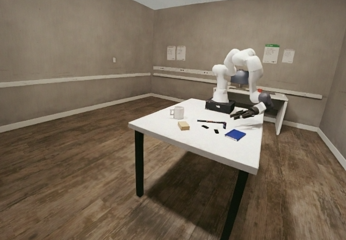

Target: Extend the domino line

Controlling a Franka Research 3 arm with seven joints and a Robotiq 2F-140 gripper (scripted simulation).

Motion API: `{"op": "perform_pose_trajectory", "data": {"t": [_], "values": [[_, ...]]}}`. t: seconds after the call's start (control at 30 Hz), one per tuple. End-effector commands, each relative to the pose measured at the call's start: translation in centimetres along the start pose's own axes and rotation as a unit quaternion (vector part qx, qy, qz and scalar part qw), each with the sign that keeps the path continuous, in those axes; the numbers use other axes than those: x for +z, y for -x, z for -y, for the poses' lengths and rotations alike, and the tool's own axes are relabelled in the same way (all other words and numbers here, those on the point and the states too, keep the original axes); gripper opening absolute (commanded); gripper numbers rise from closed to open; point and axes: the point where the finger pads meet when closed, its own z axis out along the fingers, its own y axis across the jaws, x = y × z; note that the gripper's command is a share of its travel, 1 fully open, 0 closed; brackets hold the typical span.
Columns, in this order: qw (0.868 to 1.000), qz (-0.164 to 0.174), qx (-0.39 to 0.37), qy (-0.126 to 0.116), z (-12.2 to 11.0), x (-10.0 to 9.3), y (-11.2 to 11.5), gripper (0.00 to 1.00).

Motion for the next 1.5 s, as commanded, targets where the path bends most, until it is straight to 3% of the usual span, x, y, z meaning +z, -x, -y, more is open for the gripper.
{"op": "perform_pose_trajectory", "data": {"t": [0.0,0.6,0.97,1.1,1.17,1.33,1.47], "values": [[1.0,-0.003,-0.007,0.002,-0.2,-0.1,-0.2,0.34],[1.0,-0.003,-0.007,0.001,-0.1,1.1,-1.9,0.34],[1.0,-0.005,-0.009,0.001,-0.3,4.6,-6.6,0.34],[0.998,0.019,-0.047,-0.027,-0.1,4.9,-6.8,0.34],[0.998,0.019,-0.047,-0.027,-0.1,4.9,-6.8,0.34],[0.99,0.051,-0.111,-0.073,-0.1,5.0,-7.0,0.34],[0.974,0.087,-0.172,-0.117,0.1,5.1,-6.9,0.34]]}}
